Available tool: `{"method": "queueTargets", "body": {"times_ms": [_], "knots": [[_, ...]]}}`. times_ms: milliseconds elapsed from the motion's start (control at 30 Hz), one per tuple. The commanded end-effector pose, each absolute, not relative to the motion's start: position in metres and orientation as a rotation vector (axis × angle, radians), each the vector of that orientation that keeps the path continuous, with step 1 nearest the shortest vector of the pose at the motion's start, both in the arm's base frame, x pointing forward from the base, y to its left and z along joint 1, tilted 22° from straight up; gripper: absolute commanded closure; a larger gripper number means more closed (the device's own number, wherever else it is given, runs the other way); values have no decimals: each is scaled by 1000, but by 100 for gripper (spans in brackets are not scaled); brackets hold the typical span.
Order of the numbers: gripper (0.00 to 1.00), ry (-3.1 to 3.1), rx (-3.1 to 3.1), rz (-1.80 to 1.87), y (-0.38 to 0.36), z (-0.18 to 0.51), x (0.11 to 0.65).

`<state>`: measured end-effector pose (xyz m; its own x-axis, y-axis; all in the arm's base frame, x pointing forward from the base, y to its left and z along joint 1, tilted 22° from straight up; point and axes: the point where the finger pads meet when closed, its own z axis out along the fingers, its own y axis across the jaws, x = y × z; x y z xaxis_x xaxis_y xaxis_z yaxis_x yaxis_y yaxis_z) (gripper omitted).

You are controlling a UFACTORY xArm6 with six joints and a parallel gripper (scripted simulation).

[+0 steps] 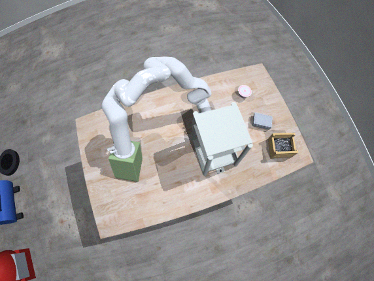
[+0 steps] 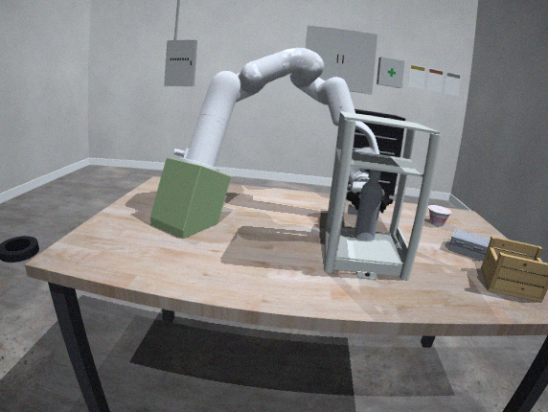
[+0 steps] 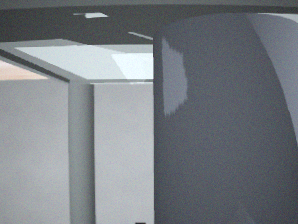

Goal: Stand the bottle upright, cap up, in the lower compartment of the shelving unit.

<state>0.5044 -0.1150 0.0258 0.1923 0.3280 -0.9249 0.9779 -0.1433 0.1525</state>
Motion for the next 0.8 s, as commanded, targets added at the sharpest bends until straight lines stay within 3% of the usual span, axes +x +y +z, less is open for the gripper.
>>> {"method": "queueTargets", "body": {"times_ms": [0,767], "knots": [[14,1260,1629,-971,-115,27,505],[14,1260,1629,-971,-110,29,506]]}}
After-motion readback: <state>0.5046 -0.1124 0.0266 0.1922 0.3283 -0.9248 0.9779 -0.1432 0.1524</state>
